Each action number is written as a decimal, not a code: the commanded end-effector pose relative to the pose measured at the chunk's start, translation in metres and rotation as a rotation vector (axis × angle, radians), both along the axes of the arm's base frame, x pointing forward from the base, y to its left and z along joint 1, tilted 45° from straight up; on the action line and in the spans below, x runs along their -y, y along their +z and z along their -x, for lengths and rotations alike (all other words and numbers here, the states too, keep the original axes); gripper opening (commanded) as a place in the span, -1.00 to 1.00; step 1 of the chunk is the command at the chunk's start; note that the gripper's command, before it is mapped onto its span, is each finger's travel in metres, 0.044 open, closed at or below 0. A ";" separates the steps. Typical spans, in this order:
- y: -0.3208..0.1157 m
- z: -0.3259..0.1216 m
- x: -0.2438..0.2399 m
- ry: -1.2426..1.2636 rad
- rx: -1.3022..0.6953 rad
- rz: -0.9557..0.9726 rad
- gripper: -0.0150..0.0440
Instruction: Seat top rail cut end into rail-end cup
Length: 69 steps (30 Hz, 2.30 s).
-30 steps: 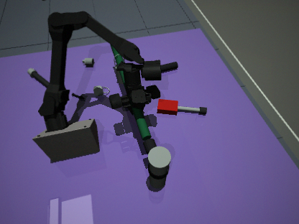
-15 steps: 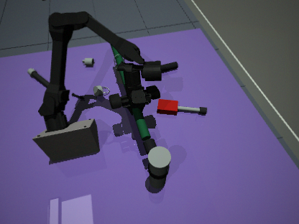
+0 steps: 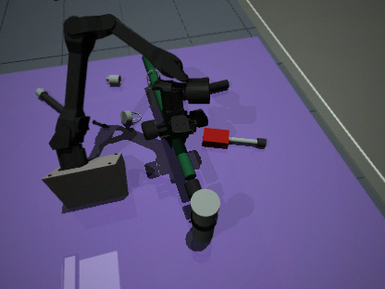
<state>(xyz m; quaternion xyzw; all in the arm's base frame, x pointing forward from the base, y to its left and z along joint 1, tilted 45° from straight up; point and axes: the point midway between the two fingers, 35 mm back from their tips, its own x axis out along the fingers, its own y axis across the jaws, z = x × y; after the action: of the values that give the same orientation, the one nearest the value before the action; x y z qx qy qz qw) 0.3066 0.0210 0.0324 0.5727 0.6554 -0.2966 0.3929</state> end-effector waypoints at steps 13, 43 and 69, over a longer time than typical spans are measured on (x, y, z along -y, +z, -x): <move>-0.016 -0.002 0.014 0.000 0.000 0.002 -0.49; -0.015 -0.001 0.010 0.002 -0.005 -0.006 -0.49; -0.015 -0.002 0.014 0.002 -0.003 0.002 -0.49</move>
<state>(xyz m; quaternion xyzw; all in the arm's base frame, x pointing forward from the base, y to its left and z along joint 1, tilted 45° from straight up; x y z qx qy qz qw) 0.3078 0.0118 0.0176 0.5717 0.6593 -0.2955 0.3888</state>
